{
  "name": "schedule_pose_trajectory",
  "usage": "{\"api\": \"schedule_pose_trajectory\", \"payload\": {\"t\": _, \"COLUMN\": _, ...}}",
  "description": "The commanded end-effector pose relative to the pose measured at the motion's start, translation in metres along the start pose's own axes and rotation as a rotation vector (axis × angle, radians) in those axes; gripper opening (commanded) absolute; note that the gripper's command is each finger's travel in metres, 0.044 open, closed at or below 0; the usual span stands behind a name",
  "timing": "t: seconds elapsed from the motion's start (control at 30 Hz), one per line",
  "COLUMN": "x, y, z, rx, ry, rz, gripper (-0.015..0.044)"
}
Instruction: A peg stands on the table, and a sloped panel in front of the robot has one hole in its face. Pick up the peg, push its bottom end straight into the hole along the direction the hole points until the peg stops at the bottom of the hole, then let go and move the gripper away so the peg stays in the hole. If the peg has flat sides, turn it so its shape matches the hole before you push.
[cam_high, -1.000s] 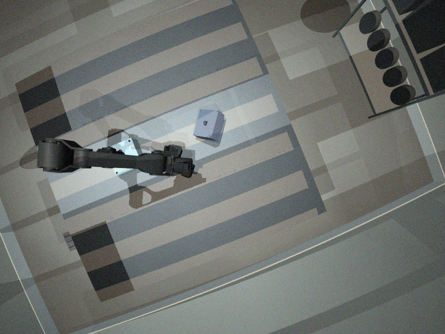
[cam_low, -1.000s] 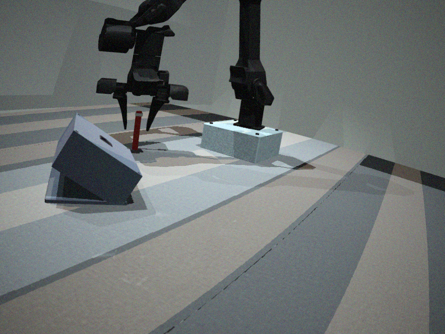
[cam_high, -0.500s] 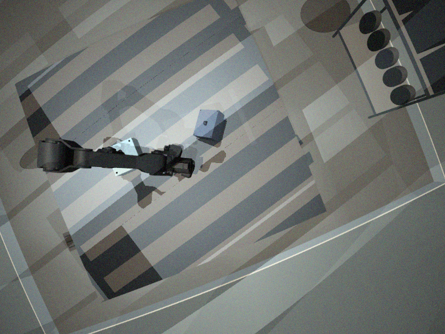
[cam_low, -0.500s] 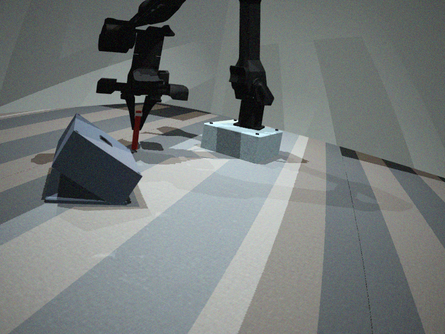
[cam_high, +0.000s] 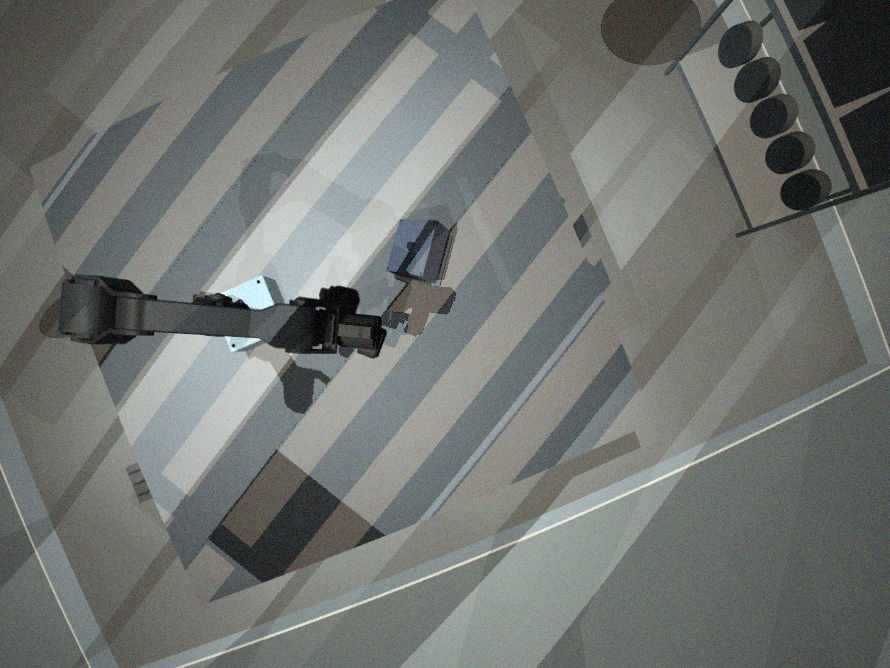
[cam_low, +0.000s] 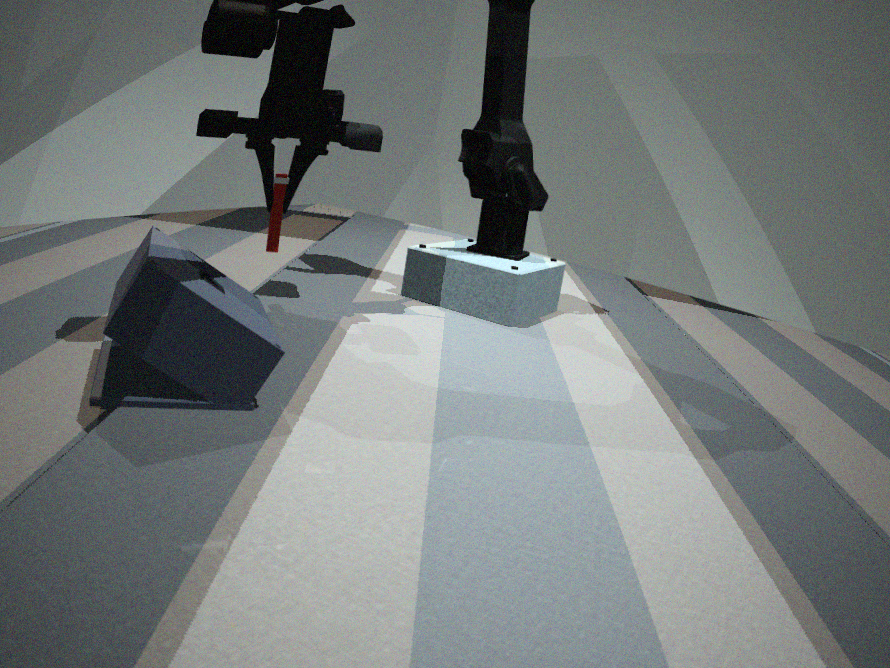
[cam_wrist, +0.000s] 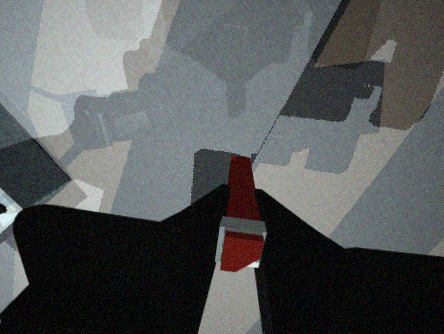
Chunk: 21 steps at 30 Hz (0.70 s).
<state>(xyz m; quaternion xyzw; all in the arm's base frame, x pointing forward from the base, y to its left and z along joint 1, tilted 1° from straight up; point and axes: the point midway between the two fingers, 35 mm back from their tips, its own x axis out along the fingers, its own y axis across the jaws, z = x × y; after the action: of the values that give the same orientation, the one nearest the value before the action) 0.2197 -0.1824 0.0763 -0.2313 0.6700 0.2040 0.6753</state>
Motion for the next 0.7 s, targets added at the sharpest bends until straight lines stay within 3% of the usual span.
{"api": "schedule_pose_trajectory", "payload": {"t": 0.0, "x": -0.016, "y": -0.001, "z": 0.0, "rx": 0.003, "ry": -0.004, "rz": -0.002, "gripper": 0.0}}
{"api": "schedule_pose_trajectory", "payload": {"t": 0.13, "x": -0.029, "y": 0.0, "z": -0.001, "rx": 0.004, "ry": -0.004, "rz": -0.002, "gripper": 0.0}}
{"api": "schedule_pose_trajectory", "payload": {"t": 0.67, "x": -0.032, "y": -0.003, "z": 0.01, "rx": 0.084, "ry": 0.011, "rz": -0.027, "gripper": 0.0}}
